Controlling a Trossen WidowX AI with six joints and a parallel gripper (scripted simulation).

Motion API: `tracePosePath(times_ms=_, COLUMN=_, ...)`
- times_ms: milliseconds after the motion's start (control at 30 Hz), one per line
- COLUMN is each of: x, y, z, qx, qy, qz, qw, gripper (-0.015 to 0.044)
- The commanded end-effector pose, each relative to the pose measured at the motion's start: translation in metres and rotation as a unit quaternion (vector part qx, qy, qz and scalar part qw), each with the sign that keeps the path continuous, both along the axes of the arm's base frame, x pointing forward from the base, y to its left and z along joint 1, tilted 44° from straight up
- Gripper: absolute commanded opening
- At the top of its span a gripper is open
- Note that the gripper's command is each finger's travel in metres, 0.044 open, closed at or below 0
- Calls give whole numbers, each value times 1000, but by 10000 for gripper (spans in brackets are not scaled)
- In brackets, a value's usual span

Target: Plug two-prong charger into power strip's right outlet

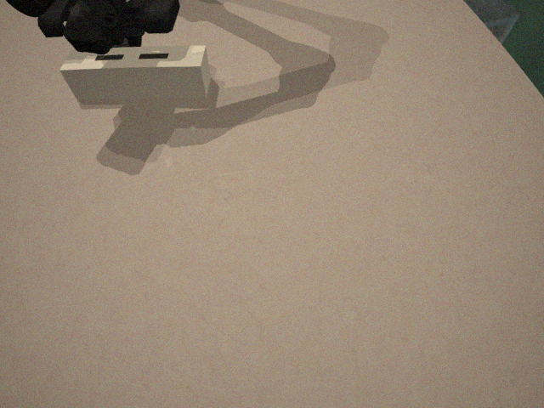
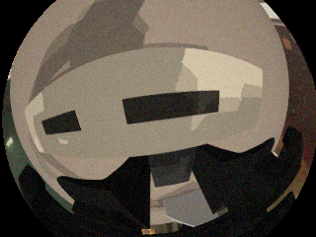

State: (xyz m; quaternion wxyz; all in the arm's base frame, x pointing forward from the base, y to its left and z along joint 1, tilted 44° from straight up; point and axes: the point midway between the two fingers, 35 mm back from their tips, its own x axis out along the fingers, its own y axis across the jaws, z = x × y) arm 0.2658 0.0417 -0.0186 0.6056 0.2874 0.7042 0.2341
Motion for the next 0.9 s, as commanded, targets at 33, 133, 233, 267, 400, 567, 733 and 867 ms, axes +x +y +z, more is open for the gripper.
tracePosePath(times_ms=33, x=7, y=0, z=-1, qx=0, qy=-13, qz=-5, qw=1000, gripper=0)
tracePosePath(times_ms=133, x=7, y=1, z=-1, qx=0, qy=-13, qz=-5, qw=1000, gripper=0)
tracePosePath(times_ms=233, x=7, y=1, z=-1, qx=0, qy=-13, qz=-5, qw=1000, gripper=0)
tracePosePath(times_ms=267, x=7, y=1, z=-1, qx=0, qy=-13, qz=-5, qw=1000, gripper=0)
tracePosePath(times_ms=400, x=7, y=1, z=-2, qx=0, qy=-13, qz=-5, qw=1000, gripper=0)
tracePosePath(times_ms=567, x=7, y=2, z=-2, qx=0, qy=-13, qz=-5, qw=1000, gripper=0)
tracePosePath(times_ms=733, x=-1, y=0, z=-1, qx=0, qy=2, qz=-1, qw=1000, gripper=0)
tracePosePath(times_ms=867, x=-1, y=0, z=-1, qx=0, qy=2, qz=-1, qw=1000, gripper=0)
